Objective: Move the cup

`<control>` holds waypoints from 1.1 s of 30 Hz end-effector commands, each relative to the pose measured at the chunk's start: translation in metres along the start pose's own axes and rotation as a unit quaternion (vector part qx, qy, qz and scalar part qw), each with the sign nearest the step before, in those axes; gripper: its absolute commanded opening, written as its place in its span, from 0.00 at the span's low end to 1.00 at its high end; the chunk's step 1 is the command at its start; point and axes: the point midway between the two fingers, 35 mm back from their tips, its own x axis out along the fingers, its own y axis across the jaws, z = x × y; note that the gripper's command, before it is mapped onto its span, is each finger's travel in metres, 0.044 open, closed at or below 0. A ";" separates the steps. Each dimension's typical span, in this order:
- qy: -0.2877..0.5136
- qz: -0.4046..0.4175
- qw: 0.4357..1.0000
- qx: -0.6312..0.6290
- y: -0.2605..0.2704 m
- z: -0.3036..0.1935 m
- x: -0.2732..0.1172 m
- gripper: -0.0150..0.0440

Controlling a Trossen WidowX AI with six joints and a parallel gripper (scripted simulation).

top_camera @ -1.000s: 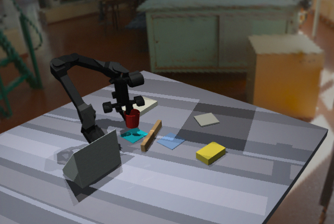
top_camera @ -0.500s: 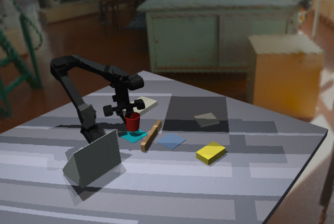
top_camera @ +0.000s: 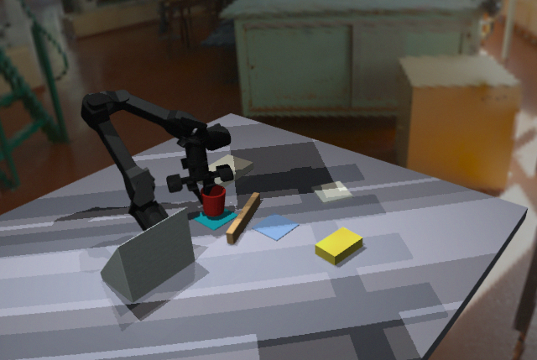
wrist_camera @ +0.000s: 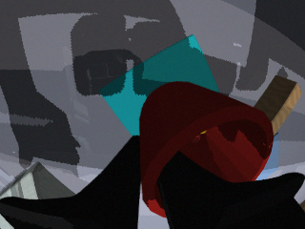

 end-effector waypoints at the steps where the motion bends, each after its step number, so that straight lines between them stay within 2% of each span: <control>1: -0.002 0.002 1.000 0.003 0.001 0.000 0.005 0.25; 24: -0.001 0.001 1.000 0.000 0.002 0.001 0.013 0.25; 29: -0.001 0.001 1.000 0.000 0.002 0.001 0.013 0.47; 33: -0.001 0.001 1.000 0.000 0.002 0.001 0.013 0.47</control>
